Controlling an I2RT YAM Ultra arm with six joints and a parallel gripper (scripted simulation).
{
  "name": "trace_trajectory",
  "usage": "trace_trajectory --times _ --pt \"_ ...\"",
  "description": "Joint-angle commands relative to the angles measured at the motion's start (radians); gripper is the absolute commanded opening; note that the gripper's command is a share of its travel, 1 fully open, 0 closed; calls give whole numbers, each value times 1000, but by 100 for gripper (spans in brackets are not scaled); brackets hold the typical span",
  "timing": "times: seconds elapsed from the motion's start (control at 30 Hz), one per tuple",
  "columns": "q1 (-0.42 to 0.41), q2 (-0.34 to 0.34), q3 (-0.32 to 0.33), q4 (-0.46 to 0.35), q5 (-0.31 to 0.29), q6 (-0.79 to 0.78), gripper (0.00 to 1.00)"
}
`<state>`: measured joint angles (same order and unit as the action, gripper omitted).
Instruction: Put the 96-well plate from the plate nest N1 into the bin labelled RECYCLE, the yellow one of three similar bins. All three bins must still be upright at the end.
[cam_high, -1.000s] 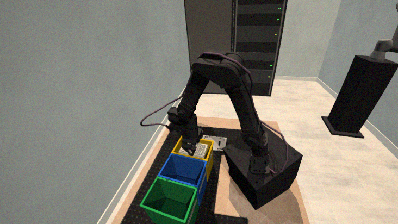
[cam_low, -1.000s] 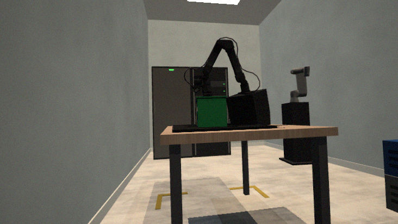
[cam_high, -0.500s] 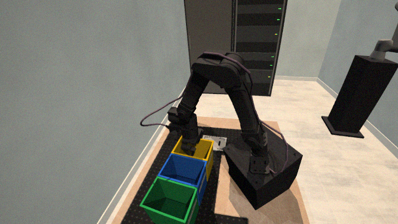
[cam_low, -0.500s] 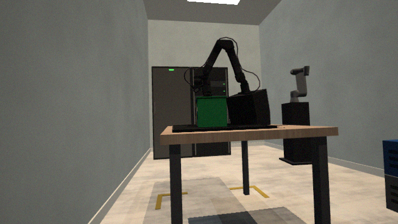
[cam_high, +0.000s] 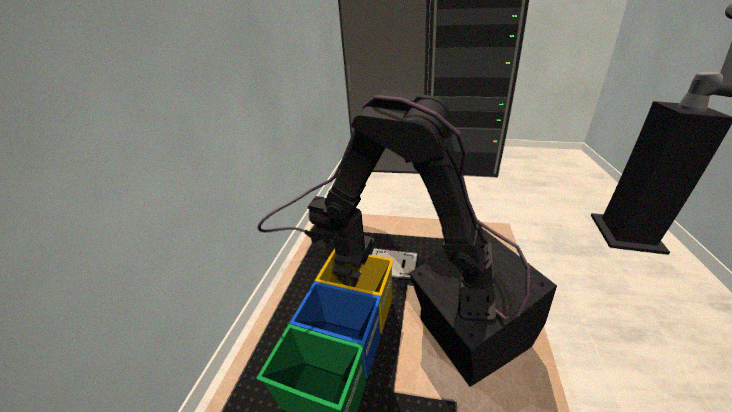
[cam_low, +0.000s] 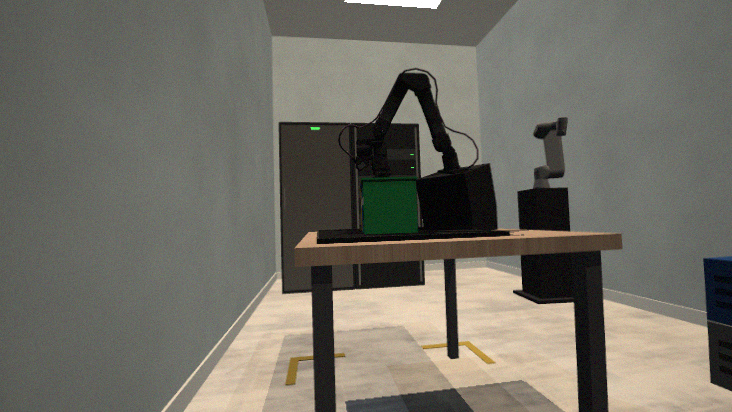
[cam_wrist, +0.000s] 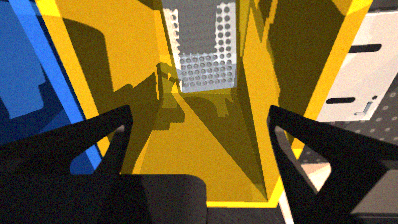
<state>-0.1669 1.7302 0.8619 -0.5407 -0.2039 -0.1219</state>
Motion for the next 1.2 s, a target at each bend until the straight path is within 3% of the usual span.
trace_trajectory --times 0.0,1.13,1.17 --pt "-12 4 37 -8 4 -4 99" --pt "-12 4 37 -8 4 -4 99" --pt "-12 4 37 -8 4 -4 82"
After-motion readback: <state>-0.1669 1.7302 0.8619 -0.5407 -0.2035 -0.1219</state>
